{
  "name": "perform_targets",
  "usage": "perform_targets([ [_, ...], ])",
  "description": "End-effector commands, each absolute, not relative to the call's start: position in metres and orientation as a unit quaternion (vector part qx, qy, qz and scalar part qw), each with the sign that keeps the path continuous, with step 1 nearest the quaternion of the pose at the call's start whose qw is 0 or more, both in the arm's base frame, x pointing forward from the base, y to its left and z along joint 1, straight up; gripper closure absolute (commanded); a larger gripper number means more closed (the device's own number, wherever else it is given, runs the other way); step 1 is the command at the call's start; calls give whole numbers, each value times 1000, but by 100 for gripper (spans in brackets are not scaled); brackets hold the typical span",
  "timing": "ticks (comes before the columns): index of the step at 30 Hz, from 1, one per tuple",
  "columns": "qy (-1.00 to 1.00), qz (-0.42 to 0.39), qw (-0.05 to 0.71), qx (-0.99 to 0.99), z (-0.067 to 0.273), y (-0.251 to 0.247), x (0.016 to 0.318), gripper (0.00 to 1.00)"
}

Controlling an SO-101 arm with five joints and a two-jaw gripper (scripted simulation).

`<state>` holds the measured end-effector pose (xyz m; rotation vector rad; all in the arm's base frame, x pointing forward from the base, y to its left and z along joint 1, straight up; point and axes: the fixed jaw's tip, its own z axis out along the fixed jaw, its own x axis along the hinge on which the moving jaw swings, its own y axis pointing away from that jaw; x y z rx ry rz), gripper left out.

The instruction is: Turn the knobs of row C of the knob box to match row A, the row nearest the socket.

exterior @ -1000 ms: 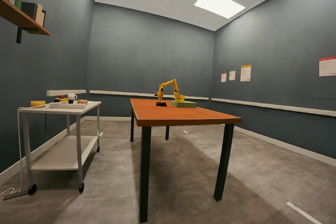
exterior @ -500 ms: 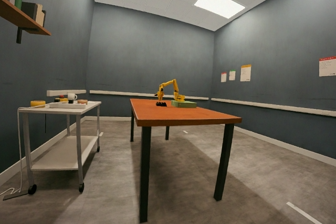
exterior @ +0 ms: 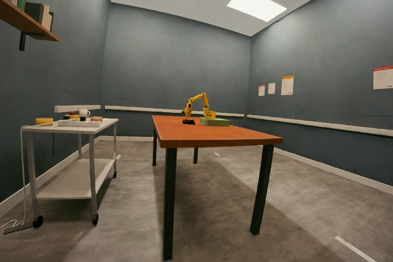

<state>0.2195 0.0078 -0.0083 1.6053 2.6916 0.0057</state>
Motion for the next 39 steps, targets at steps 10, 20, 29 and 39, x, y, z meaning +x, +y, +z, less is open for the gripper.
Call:
perform_targets([
  [10, 858, 0, 0, 513, -9, 11, 218, 90],
  [20, 858, 0, 0, 513, -8, 11, 219, 90],
  [29, 858, 0, 0, 513, -5, 11, 221, 90],
  [39, 858, 0, 0, 513, -6, 11, 221, 90],
])
